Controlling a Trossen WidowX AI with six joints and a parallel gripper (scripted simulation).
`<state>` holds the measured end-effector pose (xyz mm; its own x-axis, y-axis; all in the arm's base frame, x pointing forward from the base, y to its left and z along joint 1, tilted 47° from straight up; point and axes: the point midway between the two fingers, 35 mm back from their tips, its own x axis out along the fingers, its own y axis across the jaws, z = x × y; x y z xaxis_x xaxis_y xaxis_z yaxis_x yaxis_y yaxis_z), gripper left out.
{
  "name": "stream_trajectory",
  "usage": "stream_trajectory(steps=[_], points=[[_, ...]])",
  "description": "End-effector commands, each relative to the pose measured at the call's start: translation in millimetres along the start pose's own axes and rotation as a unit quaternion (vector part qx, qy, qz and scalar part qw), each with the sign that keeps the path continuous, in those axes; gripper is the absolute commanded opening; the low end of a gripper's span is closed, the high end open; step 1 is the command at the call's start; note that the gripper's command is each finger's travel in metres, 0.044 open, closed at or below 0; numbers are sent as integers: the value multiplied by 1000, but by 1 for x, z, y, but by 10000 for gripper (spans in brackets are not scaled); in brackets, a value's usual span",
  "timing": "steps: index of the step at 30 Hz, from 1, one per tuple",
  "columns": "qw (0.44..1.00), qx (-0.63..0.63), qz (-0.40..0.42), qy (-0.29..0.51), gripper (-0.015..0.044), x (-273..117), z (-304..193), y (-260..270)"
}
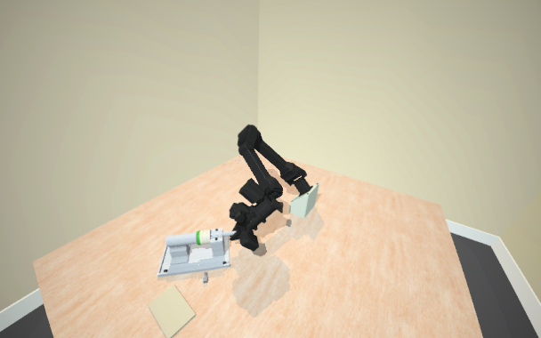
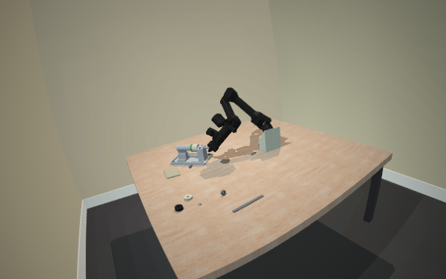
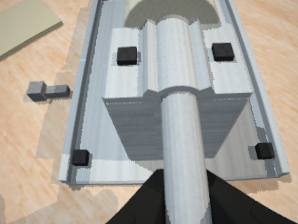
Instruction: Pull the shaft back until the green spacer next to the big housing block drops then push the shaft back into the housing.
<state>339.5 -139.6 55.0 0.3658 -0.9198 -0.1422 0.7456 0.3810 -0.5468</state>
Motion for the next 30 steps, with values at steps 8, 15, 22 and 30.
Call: stream_trajectory(steps=[8, 15, 22, 30], points=[[1000, 2, -1, 0, 0, -1, -1, 0], [1000, 2, -1, 0, 0, -2, -1, 0], [1000, 2, -1, 0, 0, -2, -2, 0], [1000, 2, -1, 0, 0, -3, -3, 0]])
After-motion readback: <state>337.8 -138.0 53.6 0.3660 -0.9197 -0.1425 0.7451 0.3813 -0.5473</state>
